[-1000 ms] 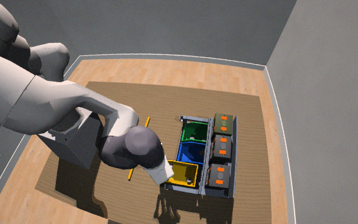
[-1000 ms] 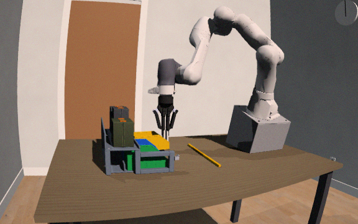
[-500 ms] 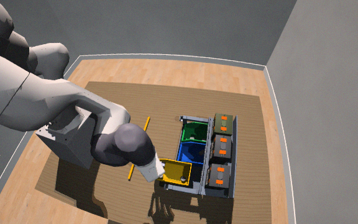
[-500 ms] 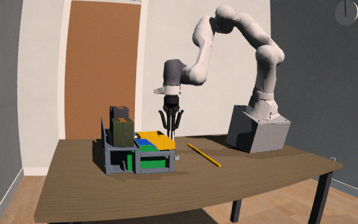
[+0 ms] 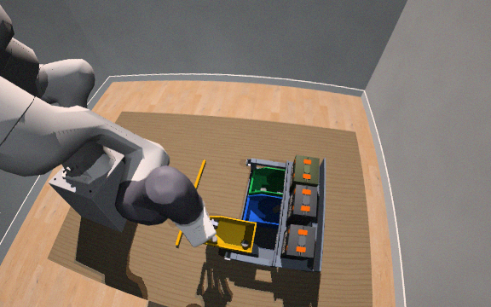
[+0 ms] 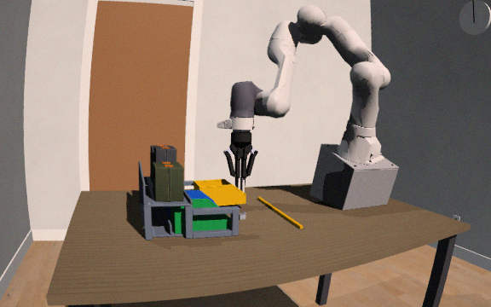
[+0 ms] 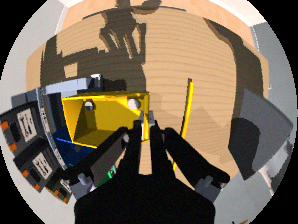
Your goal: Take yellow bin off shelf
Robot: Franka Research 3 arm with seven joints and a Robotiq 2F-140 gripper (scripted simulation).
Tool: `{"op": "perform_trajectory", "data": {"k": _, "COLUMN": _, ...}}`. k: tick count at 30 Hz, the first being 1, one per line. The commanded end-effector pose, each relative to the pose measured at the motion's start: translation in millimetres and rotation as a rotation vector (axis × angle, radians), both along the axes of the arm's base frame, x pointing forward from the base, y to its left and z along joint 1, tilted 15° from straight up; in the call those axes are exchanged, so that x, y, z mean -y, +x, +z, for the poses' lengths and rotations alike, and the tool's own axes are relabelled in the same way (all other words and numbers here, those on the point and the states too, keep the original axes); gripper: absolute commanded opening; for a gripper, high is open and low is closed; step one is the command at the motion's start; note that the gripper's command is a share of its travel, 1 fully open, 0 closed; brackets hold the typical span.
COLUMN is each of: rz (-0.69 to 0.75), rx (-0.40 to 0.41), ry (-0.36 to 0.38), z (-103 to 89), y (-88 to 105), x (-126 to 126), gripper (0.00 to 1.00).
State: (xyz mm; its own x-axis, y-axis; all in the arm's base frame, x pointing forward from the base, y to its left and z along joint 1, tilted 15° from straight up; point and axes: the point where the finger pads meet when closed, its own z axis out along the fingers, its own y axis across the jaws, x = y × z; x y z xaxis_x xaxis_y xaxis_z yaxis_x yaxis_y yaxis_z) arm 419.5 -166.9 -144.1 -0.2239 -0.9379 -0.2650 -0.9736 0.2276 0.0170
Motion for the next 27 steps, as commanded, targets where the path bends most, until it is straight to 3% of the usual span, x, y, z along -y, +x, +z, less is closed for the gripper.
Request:
{"op": "perform_trajectory", "data": {"k": 1, "rz": -0.015, "rx": 0.016, "ry": -0.008, "z": 1.9, "y": -9.3, "x": 1, "gripper": 0.0}}
{"op": "perform_trajectory", "data": {"k": 12, "rz": -0.015, "rx": 0.016, "ry": -0.008, "z": 1.9, "y": -9.3, "x": 1, "gripper": 0.0}}
{"op": "perform_trajectory", "data": {"k": 17, "rz": -0.015, "rx": 0.016, "ry": -0.008, "z": 2.5, "y": -41.3, "x": -7, "gripper": 0.0}}
{"op": "perform_trajectory", "data": {"k": 27, "rz": -0.015, "rx": 0.016, "ry": -0.008, "z": 2.5, "y": -41.3, "x": -7, "gripper": 0.0}}
